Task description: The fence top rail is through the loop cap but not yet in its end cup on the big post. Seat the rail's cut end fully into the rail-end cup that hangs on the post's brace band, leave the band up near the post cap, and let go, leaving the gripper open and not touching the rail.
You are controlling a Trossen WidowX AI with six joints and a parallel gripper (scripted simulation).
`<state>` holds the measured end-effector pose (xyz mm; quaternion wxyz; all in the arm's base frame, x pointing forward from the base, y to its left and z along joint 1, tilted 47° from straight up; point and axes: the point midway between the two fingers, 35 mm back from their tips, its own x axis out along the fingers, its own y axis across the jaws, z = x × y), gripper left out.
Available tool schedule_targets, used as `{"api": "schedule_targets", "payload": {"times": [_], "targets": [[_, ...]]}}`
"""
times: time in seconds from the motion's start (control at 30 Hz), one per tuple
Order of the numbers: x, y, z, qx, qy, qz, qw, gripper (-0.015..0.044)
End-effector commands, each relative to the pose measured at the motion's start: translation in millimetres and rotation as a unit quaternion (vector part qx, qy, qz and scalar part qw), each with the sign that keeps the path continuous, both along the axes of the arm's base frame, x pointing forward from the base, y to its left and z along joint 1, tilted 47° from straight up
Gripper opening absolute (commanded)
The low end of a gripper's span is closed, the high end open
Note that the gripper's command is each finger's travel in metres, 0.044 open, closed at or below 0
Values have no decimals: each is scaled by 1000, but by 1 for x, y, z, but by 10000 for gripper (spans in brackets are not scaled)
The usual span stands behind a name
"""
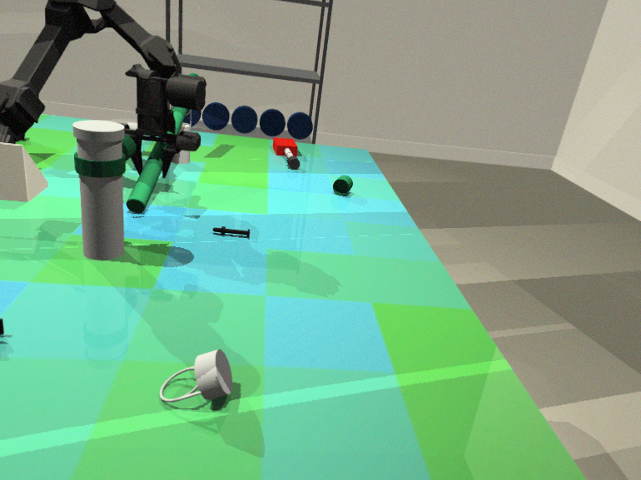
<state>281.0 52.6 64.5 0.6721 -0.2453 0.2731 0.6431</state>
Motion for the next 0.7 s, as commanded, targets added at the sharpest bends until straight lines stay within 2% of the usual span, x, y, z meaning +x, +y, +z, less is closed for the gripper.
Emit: {"api": "schedule_targets", "payload": {"times": [0.0,0.27,0.43,0.67], "targets": [[-1,1,0,2,3,-2,1000,170],[-1,1,0,2,3,-2,1000,117],[0,-3,3,2,3,-2,1000,0],[3,-17,6,-25,0,-1,1000,0]]}}
